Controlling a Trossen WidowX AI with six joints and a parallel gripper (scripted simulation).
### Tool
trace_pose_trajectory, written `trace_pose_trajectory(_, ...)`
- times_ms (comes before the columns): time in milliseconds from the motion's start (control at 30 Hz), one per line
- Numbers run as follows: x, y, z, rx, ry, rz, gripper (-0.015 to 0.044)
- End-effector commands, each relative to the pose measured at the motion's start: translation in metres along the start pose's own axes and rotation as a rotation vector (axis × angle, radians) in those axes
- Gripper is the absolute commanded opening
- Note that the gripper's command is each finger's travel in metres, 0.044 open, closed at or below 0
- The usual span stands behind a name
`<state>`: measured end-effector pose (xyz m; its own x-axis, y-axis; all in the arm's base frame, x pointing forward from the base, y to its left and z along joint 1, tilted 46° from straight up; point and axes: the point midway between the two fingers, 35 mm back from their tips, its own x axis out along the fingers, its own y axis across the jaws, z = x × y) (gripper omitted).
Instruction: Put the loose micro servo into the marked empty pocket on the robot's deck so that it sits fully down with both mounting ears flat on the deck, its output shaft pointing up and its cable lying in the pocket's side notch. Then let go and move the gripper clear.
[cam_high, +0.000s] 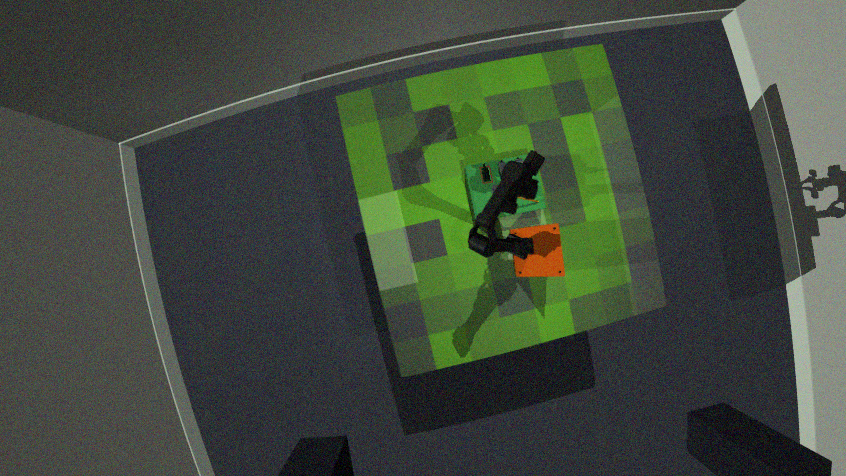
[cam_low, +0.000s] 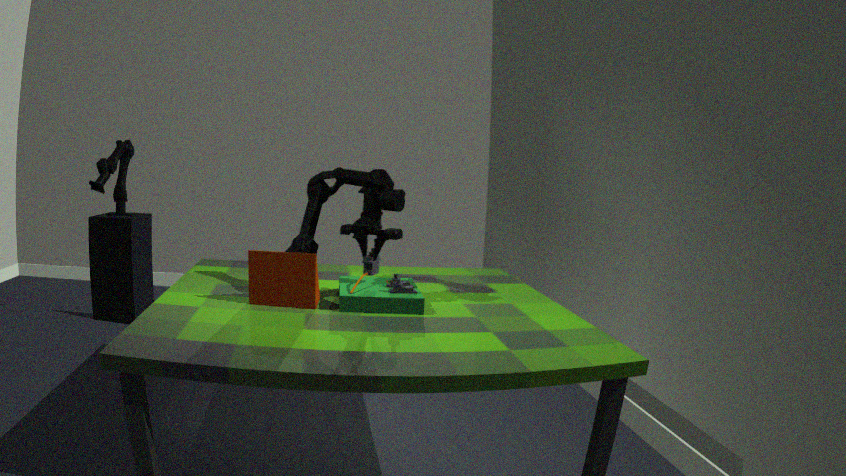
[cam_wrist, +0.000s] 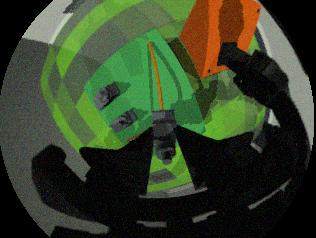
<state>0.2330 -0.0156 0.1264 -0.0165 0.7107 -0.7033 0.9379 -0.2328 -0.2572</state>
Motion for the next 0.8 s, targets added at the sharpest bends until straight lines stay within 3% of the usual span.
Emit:
trace_pose_trajectory(0,-0.001,-0.012,-0.024,0.004,0.005,0.004,0.0000)
trace_pose_trajectory(300,-0.001,-0.019,-0.038,-0.030,0.006,0.004,0.0000)
trace_pose_trajectory(767,-0.001,-0.019,-0.038,-0.497,0.005,0.005,0.0000)
